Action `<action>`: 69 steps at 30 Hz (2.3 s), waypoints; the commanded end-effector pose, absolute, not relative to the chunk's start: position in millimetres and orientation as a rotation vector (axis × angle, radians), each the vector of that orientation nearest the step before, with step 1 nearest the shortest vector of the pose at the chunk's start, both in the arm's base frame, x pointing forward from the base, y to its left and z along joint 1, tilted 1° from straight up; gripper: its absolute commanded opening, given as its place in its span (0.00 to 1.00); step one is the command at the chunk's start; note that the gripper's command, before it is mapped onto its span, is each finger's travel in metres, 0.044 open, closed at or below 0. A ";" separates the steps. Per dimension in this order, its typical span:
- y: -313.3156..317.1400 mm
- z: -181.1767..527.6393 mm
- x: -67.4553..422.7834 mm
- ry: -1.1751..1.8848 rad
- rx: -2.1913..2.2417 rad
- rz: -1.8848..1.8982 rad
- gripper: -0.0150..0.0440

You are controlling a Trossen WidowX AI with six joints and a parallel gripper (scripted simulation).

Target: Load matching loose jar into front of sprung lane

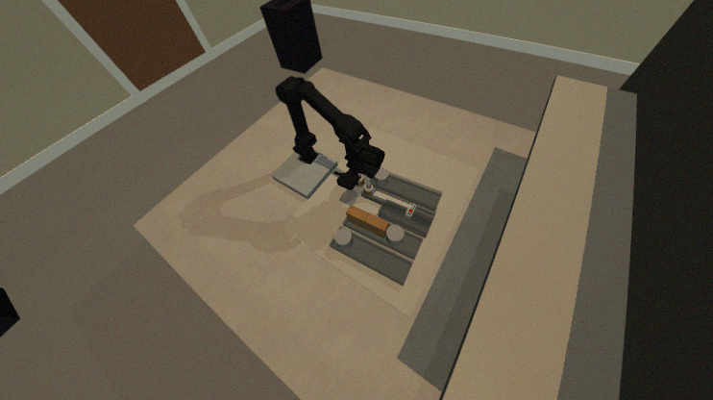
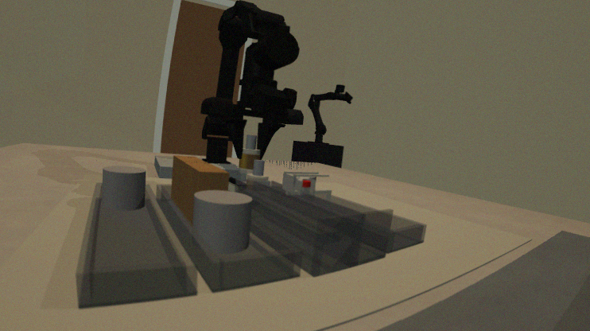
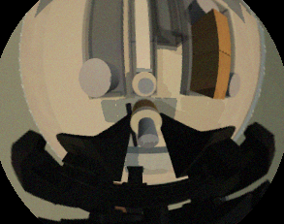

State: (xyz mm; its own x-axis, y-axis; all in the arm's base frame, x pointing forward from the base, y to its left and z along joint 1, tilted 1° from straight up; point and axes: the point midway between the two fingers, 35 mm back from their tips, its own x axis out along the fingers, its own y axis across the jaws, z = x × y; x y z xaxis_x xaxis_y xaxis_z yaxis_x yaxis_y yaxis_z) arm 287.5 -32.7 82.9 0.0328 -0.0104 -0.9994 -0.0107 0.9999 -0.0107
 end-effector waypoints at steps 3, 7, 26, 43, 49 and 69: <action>-33.8 65.2 285.9 1.548 -0.020 0.002 0.25; -33.8 65.2 286.0 1.548 -0.020 0.002 0.25; -33.9 65.4 294.3 1.547 -0.020 0.002 0.25; -33.8 65.4 302.5 1.547 -0.020 0.002 0.25; -33.8 65.3 305.3 1.546 -0.020 0.002 0.25; -33.7 65.0 314.9 1.546 -0.020 0.002 0.25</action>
State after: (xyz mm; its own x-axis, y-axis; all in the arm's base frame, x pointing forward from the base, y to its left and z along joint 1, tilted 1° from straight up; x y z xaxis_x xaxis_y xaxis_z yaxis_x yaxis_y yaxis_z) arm 308.0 -33.5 64.9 0.0115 -0.0090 -0.9999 -0.0174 0.9998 -0.0092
